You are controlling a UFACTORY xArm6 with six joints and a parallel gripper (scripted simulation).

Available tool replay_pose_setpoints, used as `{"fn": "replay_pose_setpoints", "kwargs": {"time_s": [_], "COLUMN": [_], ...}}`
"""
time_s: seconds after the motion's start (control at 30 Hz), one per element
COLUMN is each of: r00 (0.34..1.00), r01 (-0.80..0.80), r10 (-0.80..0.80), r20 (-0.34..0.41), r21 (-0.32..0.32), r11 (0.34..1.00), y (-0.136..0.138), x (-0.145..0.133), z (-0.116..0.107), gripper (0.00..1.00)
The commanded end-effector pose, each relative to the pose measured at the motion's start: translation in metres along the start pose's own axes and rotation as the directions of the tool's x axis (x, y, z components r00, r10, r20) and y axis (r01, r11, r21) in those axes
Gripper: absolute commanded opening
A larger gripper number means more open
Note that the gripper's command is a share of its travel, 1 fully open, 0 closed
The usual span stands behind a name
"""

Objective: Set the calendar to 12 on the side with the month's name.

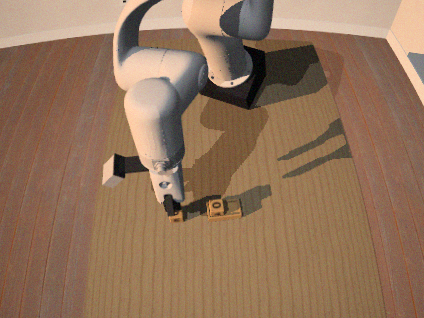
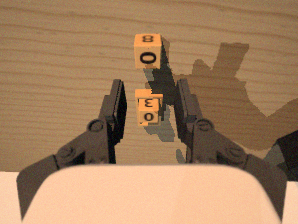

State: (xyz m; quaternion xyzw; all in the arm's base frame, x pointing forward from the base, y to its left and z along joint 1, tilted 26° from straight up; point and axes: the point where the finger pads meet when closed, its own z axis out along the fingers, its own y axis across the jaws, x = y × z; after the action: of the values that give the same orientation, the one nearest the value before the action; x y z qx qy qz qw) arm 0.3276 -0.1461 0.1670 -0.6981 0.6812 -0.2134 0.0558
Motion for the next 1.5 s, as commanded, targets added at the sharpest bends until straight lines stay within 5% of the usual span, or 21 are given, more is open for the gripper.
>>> {"fn": "replay_pose_setpoints", "kwargs": {"time_s": [0.0, 1.47], "r00": [1.000, 1.000], "r01": [-0.001, -0.002], "r10": [0.001, 0.002], "r20": [-0.002, -0.002], "r21": [0.003, 0.002], "r11": [1.000, 1.000], "y": [-0.0012, -0.0013], "x": [0.0007, 0.0006], "z": [-0.0008, 0.0060], "gripper": [0.47, 0.47]}}
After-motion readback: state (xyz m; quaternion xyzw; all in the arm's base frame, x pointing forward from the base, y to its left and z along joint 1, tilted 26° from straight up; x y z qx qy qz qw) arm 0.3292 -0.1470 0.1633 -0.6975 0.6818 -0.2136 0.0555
